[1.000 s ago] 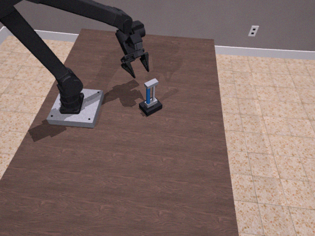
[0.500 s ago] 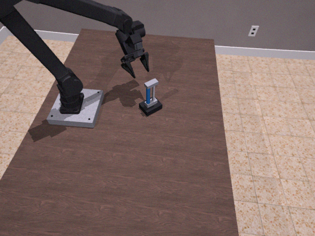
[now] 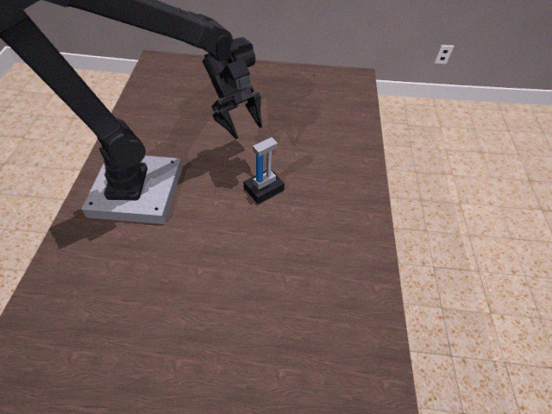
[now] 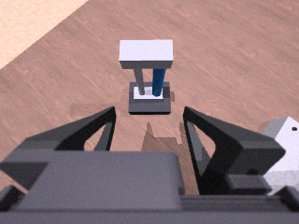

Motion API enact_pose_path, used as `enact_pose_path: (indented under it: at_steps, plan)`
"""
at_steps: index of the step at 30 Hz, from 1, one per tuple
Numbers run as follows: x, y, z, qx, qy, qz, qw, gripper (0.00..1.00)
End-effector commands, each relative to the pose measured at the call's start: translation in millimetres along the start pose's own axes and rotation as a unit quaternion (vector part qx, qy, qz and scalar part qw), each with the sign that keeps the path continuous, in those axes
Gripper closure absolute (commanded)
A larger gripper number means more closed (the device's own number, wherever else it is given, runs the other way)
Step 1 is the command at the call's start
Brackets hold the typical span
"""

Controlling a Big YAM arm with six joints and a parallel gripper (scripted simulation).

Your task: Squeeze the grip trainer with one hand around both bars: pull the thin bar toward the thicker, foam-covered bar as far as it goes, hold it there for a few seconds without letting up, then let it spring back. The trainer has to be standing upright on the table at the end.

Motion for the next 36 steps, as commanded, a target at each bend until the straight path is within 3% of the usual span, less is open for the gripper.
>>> enact_pose_path:
  at_steps: [1,36]
  plan:
    - [0.6,-1.4,8.6,-0.001,-0.007,-0.007,1.0,0.24]
    - [0.0,-2.1,61.3,0.001,-0.006,-0.007,1.0,0.24]
Point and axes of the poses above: the point where the finger pads meet when closed, its own z axis out along the fingers, its own x axis across the jaws, y = z × x, the point moved 1 cm from there along -z, back along the fingers, and after that the axes turned 4 degrees about -z, right-handed, at the moved point
